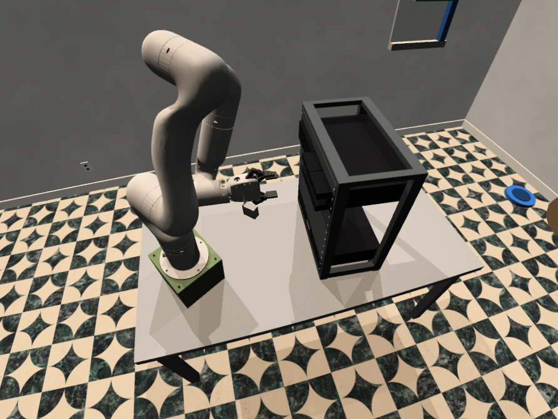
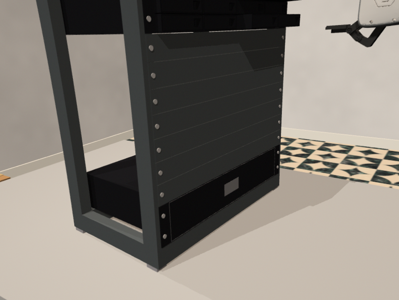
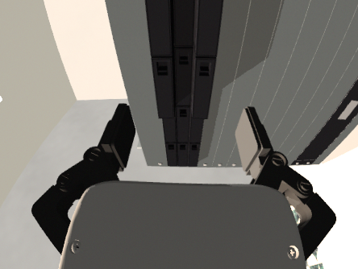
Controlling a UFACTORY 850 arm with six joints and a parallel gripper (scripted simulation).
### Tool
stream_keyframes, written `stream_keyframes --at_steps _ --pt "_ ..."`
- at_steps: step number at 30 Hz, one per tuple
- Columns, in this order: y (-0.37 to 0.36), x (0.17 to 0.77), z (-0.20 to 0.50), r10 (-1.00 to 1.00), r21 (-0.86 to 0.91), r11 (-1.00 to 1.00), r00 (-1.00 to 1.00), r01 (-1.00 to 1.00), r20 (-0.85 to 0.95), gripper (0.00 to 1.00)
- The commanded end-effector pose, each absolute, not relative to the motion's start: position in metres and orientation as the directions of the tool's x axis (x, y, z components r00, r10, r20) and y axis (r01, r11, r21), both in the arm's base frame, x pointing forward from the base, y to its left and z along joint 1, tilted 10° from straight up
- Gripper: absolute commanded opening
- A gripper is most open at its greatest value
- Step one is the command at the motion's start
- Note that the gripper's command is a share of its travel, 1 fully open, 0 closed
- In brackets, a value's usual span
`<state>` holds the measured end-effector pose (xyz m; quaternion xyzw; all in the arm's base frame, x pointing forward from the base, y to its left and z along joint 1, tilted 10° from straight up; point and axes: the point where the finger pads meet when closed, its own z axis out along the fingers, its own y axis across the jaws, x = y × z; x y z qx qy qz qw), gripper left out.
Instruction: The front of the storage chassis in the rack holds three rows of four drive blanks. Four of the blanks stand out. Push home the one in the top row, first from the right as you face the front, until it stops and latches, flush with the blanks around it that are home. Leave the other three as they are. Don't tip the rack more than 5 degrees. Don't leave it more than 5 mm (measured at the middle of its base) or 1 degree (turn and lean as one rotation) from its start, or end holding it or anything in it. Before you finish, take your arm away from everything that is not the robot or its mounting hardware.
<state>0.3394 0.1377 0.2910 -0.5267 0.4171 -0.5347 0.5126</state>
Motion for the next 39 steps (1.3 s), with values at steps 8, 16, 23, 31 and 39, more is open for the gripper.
stream_keyframes --at_steps 8,16,23,31,39 --pt "0.136 0.339 0.293 -0.987 -0.984 -0.133 0.074 0.117 0.143 1.0" --pt "0.136 0.339 0.293 -0.987 -0.984 -0.134 0.073 0.117 0.143 1.0" --pt "0.136 0.339 0.293 -0.987 -0.984 -0.134 0.073 0.117 0.143 1.0" --pt "0.148 0.358 0.292 -0.987 -0.984 -0.133 0.073 0.116 0.142 1.0" --pt "0.17 0.391 0.29 -0.987 -0.984 -0.133 0.073 0.116 0.142 1.0"
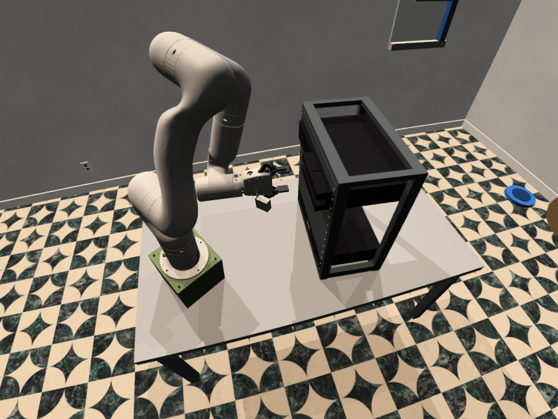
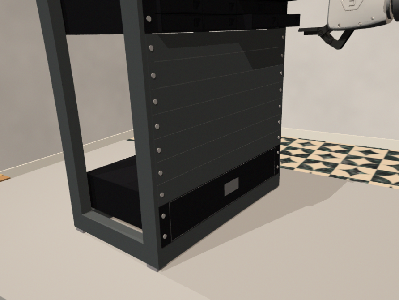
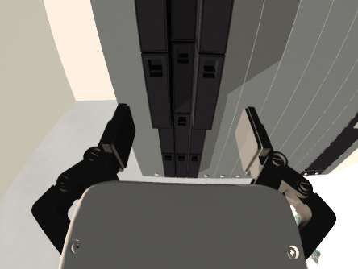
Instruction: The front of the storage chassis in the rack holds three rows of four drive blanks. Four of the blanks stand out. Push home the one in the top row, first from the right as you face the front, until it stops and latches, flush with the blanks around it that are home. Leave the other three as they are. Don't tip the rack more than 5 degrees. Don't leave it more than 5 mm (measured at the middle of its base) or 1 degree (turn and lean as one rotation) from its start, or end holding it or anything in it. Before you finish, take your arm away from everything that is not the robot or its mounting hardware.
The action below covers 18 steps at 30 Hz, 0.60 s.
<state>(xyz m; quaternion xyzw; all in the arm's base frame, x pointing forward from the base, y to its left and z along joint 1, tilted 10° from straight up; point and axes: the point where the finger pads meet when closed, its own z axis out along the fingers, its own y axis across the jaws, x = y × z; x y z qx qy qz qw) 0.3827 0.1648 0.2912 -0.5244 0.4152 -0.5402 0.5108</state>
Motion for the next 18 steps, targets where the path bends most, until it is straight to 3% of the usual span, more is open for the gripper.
stream_keyframes --at_steps 1,18 --pt "0.17 0.391 0.29 -0.987 -0.984 -0.133 0.073 0.116 0.142 1.0" --pt "0.179 0.404 0.29 -0.987 -0.984 -0.133 0.073 0.116 0.142 1.0"
